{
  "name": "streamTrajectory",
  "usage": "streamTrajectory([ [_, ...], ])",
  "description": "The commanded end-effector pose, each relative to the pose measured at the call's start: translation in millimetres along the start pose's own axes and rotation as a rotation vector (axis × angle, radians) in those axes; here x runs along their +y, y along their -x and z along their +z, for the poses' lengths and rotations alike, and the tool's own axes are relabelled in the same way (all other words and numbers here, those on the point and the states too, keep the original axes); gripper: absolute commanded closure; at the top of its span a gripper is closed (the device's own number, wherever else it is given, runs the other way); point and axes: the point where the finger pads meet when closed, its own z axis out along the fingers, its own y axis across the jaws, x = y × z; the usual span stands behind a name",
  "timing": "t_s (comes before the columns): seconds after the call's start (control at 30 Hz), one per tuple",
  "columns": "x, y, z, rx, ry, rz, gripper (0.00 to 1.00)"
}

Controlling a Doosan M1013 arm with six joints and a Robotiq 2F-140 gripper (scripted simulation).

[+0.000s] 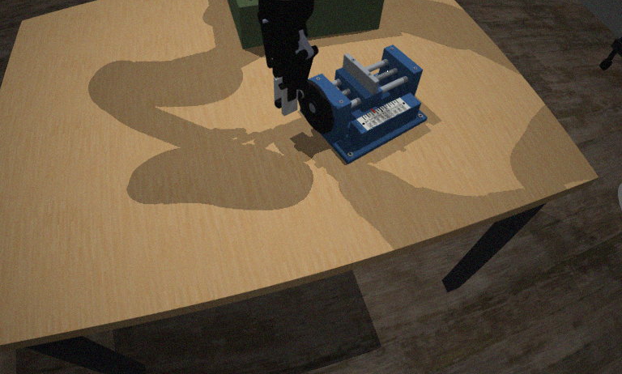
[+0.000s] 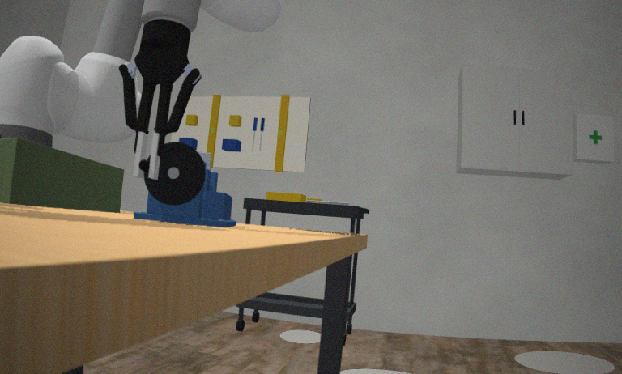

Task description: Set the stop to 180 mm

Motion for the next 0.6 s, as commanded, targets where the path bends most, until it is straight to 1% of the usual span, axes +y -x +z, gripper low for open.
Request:
streamTrajectory([
  [0.0, -1.7, 0.0, -7.2, 0.0, -0.001, 0.001, 0.96],
  [0.27, -18.8, 0.0, -27.4, 0.0, -0.001, 0.001, 0.96],
  [0.33, -18.8, 0.0, -27.4, 0.0, -0.001, 0.001, 0.96],
  [0.57, -40.8, 0.0, -31.1, 0.0, -0.001, 0.001, 0.96],
])
